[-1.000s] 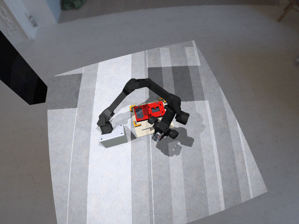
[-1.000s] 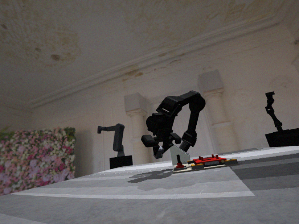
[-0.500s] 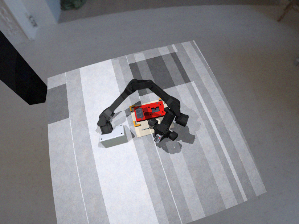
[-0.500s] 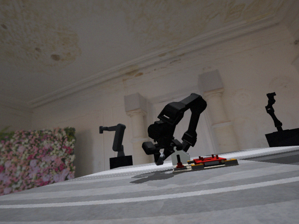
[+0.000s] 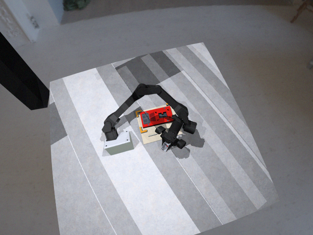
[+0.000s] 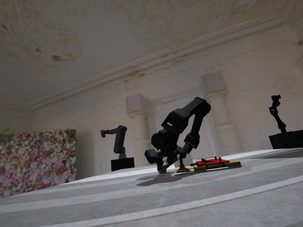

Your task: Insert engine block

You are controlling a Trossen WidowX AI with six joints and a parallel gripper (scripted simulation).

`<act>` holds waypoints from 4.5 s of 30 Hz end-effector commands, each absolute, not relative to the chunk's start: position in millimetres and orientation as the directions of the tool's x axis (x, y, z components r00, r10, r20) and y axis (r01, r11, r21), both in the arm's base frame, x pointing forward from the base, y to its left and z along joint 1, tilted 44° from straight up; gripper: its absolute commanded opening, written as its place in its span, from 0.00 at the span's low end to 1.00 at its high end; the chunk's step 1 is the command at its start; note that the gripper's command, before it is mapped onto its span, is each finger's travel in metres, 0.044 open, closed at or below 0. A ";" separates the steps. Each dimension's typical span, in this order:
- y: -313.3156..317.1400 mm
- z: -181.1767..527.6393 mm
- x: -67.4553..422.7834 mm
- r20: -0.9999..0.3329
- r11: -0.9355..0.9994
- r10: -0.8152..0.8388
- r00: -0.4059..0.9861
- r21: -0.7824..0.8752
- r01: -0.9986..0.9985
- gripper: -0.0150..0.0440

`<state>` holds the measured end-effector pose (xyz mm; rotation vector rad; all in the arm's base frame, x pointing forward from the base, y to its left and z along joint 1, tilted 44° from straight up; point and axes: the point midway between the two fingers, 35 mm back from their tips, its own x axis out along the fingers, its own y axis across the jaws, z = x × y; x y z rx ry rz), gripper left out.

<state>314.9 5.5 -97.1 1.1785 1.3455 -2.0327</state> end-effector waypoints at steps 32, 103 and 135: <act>3.0 -69.0 334.5 -0.832 -0.438 0.104 -0.545 -0.531 0.725 1.00; -22.6 -51.5 334.2 -0.816 0.771 0.417 -0.401 0.084 0.631 1.00; -41.2 -39.6 332.0 -0.771 0.732 0.593 -0.234 0.637 -0.242 1.00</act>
